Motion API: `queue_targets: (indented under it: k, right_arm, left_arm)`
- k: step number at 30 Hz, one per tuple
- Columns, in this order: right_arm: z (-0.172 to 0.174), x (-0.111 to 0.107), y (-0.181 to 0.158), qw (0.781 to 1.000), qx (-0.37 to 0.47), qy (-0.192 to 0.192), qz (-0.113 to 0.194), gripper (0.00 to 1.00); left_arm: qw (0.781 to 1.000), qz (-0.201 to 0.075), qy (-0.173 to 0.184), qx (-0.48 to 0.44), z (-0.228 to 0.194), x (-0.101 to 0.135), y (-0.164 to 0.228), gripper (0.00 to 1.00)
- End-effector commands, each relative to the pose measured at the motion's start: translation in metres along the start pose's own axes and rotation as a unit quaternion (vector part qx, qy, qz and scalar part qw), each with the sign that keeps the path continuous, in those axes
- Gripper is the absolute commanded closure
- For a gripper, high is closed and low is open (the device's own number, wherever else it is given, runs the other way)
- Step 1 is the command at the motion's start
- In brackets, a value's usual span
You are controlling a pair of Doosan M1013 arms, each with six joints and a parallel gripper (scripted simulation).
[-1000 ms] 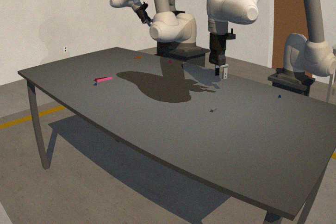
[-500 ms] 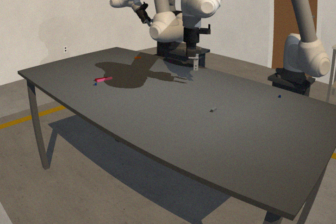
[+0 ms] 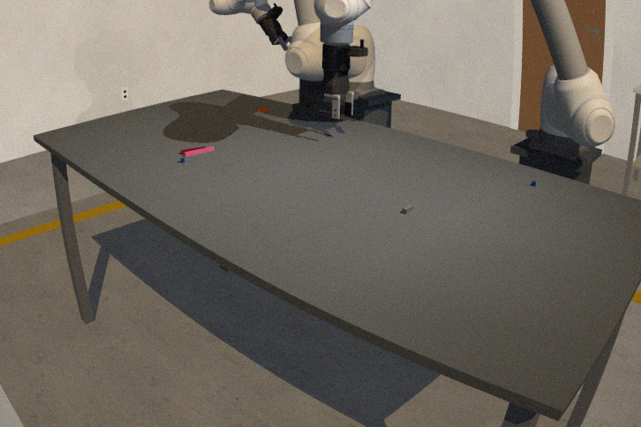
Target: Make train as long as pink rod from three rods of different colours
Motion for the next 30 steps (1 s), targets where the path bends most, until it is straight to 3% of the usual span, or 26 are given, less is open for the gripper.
queue_targets:
  k: [1, 2, 9, 16, 18, 23, 28, 29, 30]
  right_arm:
    - [0.0, 0.0, 0.0, 1.0, 0.0, 0.0, 0.0, 0.0]
    - [0.0, 0.0, 0.0, 1.0, 0.0, 0.0, 0.0, 0.0]
    - [0.0, 0.0, 0.0, 1.0, 0.0, 0.0, 0.0, 0.0]
    - [0.0, 0.0, 0.0, 1.0, 0.0, 0.0, 0.0, 0.0]
    - [0.0, 0.0, 0.0, 1.0, 0.0, 0.0, 0.0, 0.0]
    - [0.0, 0.0, 0.0, 1.0, 0.0, 0.0, 0.0, 0.0]
    - [0.0, 0.0, 0.0, 1.0, 0.0, 0.0, 0.0, 0.0]
    - [0.0, 0.0, 0.0, 1.0, 0.0, 0.0, 0.0, 0.0]
    - [0.0, 0.0, 0.0, 1.0, 0.0, 0.0, 0.0, 0.0]
  left_arm:
    - [0.999, -0.001, -0.001, 0.034, 0.019, -0.001, -0.004, 0.0]
    - [0.996, -0.001, -0.001, 0.089, 0.049, 0.0, -0.016, 0.0]
    - [0.979, -0.001, -0.001, 0.202, 0.111, 0.0, -0.046, 0.0]
    - [0.946, -0.001, -0.001, 0.324, 0.179, 0.001, -0.087, 0.0]
    - [0.946, -0.001, -0.001, 0.324, 0.179, 0.001, -0.087, 0.0]
    - [0.911, 0.0, -0.002, 0.413, 0.228, 0.003, -0.125, 0.0]
    - [0.905, 0.0, -0.002, 0.425, 0.234, 0.003, -0.13, 0.0]
    - [0.905, 0.0, -0.002, 0.425, 0.234, 0.003, -0.13, 0.46]
    - [0.905, 0.0, -0.002, 0.425, 0.234, 0.003, -0.13, 0.46]
Point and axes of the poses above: on each arm, the point where the finger pads meet when closed, its own x axis out along the fingers, its own y axis across the jaws, z = x × y, the point moved 9 cm from there along -x, back along the fingers, and after that the axes turned 13 degrees about x, right-handed, at the moved point
